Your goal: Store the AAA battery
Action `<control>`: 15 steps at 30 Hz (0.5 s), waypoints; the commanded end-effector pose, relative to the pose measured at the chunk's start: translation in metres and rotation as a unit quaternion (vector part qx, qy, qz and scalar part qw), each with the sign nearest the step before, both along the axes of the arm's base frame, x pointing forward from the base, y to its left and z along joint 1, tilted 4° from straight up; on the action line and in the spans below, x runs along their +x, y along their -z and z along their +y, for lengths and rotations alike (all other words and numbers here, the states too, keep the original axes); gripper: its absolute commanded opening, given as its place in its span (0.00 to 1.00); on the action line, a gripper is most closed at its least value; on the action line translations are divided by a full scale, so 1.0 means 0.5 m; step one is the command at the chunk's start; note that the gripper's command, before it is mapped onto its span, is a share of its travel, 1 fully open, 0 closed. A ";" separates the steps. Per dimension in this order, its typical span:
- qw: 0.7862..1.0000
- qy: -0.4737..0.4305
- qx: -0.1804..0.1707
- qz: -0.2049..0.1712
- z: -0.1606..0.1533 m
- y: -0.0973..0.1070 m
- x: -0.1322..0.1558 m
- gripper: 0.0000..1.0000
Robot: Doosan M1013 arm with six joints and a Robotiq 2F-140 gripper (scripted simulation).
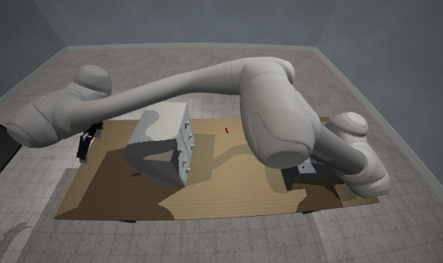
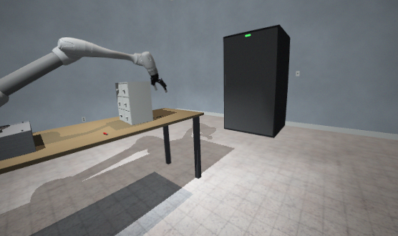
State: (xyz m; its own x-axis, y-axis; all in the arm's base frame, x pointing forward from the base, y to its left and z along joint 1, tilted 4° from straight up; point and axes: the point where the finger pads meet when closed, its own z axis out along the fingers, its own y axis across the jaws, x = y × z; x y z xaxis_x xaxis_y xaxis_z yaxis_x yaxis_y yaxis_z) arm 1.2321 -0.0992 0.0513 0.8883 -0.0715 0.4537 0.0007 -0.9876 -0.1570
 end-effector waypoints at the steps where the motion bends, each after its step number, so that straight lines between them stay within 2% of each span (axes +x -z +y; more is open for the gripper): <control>1: 1.000 -0.020 -0.020 -0.002 0.000 -0.085 -0.024 1.00; 3: 0.999 -0.034 -0.035 -0.003 0.000 -0.146 -0.043 1.00; 4: 0.999 -0.034 -0.035 -0.003 0.000 -0.146 -0.043 1.00; 5: 0.998 -0.041 -0.043 -0.004 -0.001 -0.178 -0.054 1.00; 6: 0.998 -0.041 -0.043 -0.004 -0.001 -0.178 -0.054 1.00; 8: 0.997 -0.057 -0.060 -0.004 -0.002 -0.248 -0.080 1.00; 9: 0.997 -0.057 -0.060 -0.004 -0.002 -0.248 -0.080 1.00; 10: 0.995 -0.065 -0.070 -0.005 -0.002 -0.285 -0.095 1.00; 12: 0.995 -0.065 -0.070 -0.005 -0.002 -0.285 -0.095 1.00; 14: 0.993 -0.081 -0.090 -0.005 -0.004 -0.362 -0.128 1.00; 15: 0.993 -0.081 -0.090 -0.005 -0.004 -0.362 -0.128 1.00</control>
State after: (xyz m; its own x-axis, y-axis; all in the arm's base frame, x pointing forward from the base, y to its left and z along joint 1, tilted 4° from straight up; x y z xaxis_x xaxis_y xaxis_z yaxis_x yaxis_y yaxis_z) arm 1.1855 -0.1009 0.1949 0.8819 0.1100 0.4584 0.1316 -0.9912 -0.0153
